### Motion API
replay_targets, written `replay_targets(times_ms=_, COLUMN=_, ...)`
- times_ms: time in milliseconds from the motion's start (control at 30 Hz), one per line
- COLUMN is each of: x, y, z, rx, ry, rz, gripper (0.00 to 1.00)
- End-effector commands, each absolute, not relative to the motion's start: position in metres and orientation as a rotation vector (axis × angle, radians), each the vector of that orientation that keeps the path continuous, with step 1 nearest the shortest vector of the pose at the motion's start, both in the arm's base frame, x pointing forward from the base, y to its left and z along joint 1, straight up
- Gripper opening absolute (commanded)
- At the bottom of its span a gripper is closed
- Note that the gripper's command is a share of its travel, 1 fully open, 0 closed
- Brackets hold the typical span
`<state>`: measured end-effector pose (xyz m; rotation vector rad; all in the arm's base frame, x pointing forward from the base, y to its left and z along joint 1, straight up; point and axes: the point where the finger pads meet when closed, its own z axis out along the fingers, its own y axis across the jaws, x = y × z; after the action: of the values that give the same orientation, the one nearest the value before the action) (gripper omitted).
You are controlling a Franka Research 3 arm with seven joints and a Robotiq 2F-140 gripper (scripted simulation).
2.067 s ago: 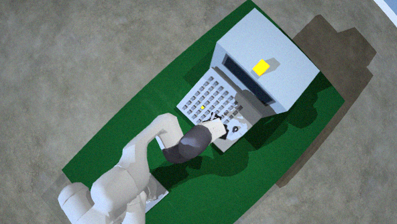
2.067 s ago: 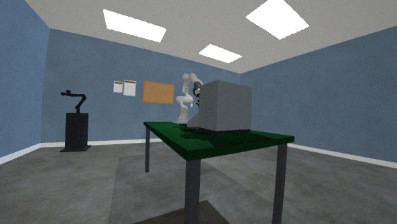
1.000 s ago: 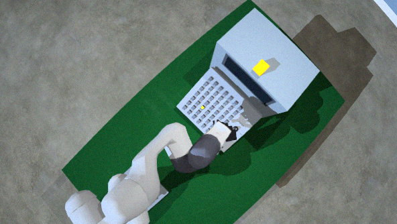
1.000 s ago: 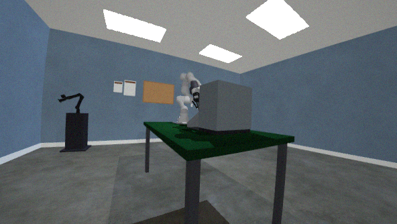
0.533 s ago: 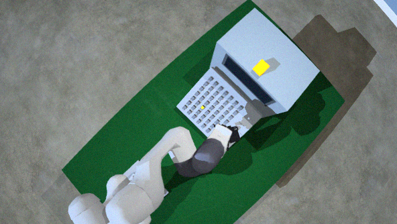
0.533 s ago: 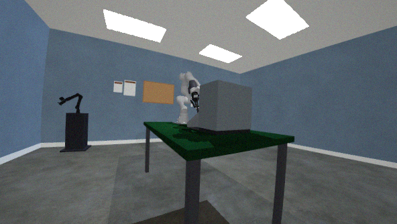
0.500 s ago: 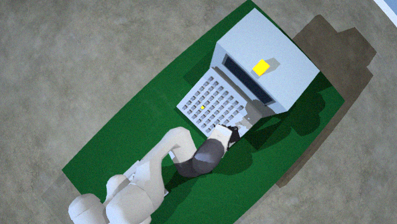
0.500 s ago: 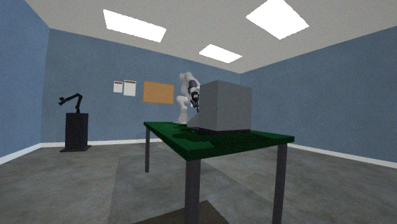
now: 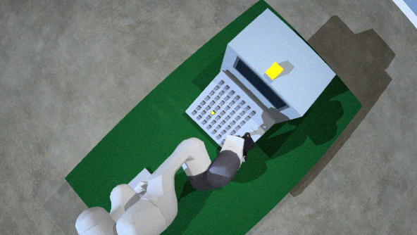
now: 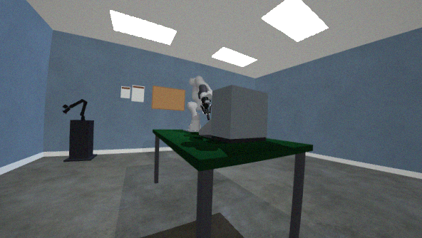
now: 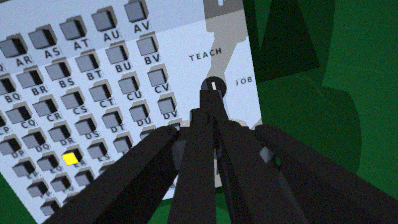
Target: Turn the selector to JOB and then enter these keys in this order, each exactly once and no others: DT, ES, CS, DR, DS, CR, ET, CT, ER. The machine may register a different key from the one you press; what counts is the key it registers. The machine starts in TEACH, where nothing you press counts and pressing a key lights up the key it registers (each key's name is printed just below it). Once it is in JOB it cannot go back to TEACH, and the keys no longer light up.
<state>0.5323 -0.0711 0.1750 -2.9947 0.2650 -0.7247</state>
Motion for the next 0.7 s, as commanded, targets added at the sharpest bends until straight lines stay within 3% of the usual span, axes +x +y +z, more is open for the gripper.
replay_targets(times_ms=0, x=0.531, y=-0.072, z=0.173, rx=-3.008, ry=0.047, rz=-0.727, gripper=0.10)
replay_targets(times_ms=267, x=0.532, y=-0.083, z=0.174, rx=-3.030, ry=-0.113, rz=-0.736, gripper=0.10)
replay_targets(times_ms=300, x=0.532, y=-0.083, z=0.174, rx=-3.030, ry=-0.113, rz=-0.736, gripper=0.40)
replay_targets(times_ms=667, x=0.532, y=-0.083, z=0.174, rx=-3.030, ry=-0.113, rz=-0.736, gripper=0.40)
